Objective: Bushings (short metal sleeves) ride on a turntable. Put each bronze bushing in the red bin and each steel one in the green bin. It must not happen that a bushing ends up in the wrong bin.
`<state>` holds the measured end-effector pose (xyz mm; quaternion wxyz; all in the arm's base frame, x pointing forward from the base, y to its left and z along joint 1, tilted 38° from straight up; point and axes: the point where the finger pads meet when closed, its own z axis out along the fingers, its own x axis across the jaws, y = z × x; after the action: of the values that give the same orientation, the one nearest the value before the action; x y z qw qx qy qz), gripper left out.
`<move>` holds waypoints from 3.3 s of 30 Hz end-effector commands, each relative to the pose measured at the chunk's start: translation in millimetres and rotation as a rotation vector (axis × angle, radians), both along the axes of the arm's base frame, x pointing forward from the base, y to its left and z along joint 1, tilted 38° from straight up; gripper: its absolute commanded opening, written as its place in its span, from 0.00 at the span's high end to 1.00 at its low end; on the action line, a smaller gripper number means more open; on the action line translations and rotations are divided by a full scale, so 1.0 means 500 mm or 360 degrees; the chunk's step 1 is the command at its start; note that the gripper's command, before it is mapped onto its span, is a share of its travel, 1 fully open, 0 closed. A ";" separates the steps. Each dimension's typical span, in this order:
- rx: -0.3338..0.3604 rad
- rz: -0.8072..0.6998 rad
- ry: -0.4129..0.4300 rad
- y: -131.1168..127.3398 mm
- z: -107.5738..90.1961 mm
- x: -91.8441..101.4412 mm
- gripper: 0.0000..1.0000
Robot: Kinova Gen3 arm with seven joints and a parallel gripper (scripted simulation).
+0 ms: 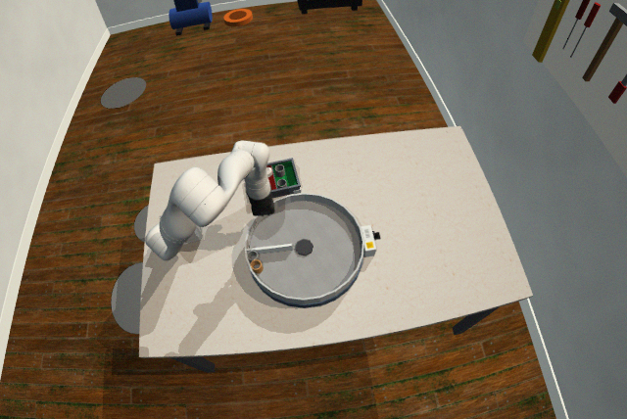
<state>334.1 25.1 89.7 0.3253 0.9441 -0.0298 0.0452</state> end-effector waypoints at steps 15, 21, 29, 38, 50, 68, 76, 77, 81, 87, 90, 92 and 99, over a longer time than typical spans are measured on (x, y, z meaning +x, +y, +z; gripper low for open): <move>0.0025 0.0014 -0.0018 -0.181 0.129 -0.071 0.55; 0.0025 0.0015 -0.0017 -0.234 0.164 -0.095 0.55; 0.0025 0.0015 -0.0016 -0.270 0.188 -0.111 0.55; 0.0031 0.0016 -0.0019 -0.265 0.185 -0.110 0.55; 0.0028 0.0014 -0.0018 -0.267 0.186 -0.111 0.55; 0.0035 0.0013 -0.0022 -0.198 0.197 -0.086 0.55; 0.0035 0.0013 -0.0022 -0.091 0.221 -0.046 0.55; 0.0035 0.0013 -0.0022 -0.069 0.225 -0.038 0.55; 0.0035 0.0013 -0.0022 -0.048 0.230 -0.030 0.55; 0.0035 0.0013 -0.0022 0.038 0.249 0.002 0.55; 0.0035 0.0013 -0.0022 0.060 0.253 0.010 0.55; 0.0035 0.0013 -0.0022 0.081 0.258 0.018 0.55; 0.0035 0.0013 -0.0022 0.167 0.277 0.050 0.55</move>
<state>359.2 98.2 231.1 0.3102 0.9484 -0.0300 0.0586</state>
